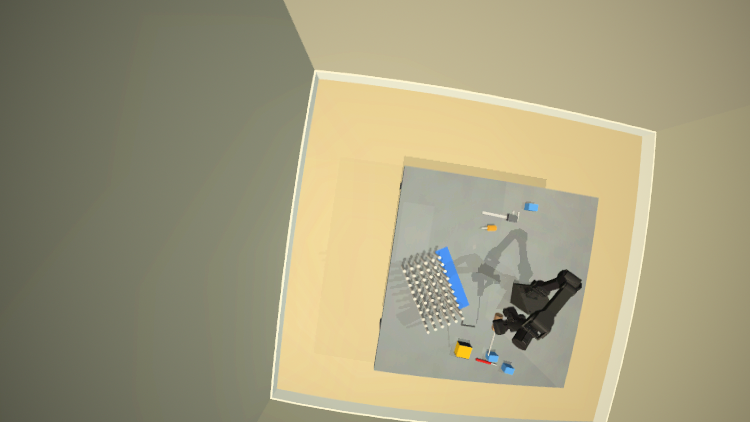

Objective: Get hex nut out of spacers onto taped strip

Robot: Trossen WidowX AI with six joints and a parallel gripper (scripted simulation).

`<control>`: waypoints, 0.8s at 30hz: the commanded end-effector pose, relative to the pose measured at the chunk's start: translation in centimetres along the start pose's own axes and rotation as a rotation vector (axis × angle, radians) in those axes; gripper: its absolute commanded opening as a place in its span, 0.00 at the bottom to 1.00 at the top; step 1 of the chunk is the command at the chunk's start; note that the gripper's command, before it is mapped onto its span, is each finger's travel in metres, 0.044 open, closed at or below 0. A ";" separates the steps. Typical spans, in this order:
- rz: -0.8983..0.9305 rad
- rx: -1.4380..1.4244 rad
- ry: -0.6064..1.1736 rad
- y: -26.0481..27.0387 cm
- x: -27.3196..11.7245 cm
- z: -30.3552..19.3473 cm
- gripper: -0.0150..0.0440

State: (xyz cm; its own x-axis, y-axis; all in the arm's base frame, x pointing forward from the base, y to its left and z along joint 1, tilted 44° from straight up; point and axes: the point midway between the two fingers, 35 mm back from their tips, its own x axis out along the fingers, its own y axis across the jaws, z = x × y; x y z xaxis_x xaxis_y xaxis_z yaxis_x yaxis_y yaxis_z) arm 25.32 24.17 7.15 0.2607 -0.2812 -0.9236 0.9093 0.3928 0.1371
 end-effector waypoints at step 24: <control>0.339 0.642 -0.121 -2.7 -3.4 11.4 0.25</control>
State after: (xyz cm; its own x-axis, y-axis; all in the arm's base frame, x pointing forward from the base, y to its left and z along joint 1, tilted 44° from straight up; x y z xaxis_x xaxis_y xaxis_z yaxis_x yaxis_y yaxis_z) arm 25.77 15.21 13.38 0.5310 -0.3355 -0.7781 0.8160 -0.0452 0.5763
